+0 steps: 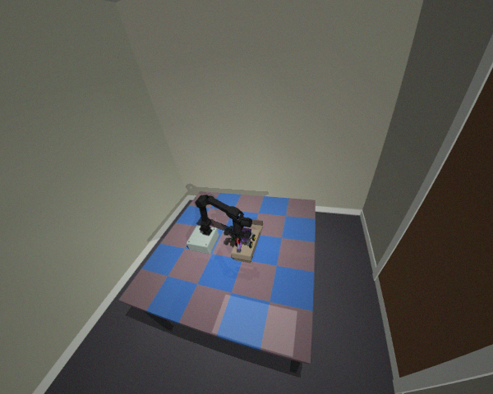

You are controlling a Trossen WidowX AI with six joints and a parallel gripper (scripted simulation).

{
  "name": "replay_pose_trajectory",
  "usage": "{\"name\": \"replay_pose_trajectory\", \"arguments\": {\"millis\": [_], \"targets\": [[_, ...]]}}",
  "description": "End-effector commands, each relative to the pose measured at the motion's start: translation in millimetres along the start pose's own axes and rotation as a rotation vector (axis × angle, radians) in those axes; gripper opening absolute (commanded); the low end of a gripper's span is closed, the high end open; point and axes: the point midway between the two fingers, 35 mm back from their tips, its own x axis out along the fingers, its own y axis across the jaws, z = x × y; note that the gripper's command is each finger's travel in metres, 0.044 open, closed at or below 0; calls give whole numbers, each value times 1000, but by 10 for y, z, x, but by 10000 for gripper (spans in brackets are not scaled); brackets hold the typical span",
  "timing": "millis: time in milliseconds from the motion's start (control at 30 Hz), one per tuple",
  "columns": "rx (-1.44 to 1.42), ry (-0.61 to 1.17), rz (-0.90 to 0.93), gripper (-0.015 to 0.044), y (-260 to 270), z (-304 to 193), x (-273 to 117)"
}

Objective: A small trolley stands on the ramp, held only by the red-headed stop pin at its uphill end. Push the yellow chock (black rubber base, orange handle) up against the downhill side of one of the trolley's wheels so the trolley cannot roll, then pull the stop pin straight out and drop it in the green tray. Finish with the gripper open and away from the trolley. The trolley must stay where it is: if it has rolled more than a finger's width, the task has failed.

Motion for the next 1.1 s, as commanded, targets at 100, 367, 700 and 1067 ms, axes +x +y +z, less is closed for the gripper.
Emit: {"name": "replay_pose_trajectory", "arguments": {"millis": [100,367,700,1067], "targets": [[7,6,-5,0,-6,-26,-64],[7,6,-5,0,-7,-41,-103],[7,6,-5,0,-19,-65,-148],[7,8,-5,0,-8,-229,-106]]}}
